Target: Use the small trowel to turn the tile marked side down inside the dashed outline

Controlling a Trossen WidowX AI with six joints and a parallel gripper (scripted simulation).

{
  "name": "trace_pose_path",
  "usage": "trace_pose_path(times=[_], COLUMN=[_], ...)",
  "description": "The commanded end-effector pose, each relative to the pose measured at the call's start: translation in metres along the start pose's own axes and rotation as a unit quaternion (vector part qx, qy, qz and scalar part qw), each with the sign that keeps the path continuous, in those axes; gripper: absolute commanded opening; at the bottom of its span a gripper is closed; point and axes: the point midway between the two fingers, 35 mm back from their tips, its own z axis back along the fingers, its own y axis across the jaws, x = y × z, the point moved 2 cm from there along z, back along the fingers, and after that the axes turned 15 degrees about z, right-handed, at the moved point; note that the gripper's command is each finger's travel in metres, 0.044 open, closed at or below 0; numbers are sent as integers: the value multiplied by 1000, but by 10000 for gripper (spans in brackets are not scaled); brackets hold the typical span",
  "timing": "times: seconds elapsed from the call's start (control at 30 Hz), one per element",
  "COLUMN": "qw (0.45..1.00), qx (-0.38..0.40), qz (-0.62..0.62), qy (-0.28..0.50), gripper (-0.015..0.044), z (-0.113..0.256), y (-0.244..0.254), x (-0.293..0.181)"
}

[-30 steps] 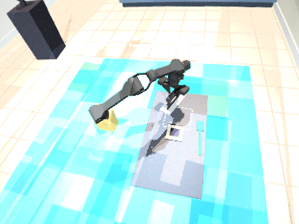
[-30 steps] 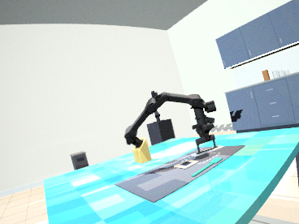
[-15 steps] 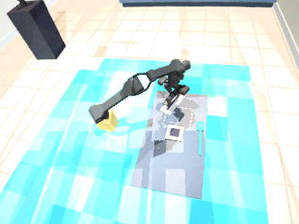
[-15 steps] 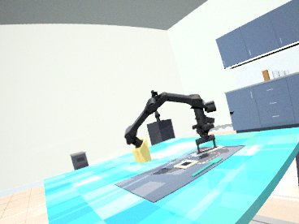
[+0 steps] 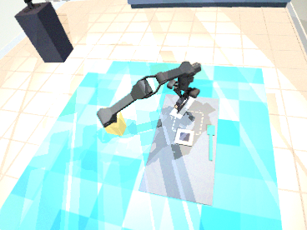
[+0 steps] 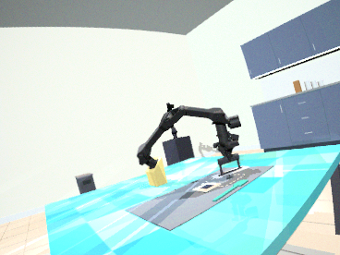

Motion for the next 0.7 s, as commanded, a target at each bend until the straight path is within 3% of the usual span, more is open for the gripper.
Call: trace_pose_path(times=[0.0, 0.67], qw=[999, 942], qx=[-1, 0], qz=[45, 336], qy=[1, 1], gripper=[130, 130], z=[0, 0], y=[0, 0], x=[0, 0])
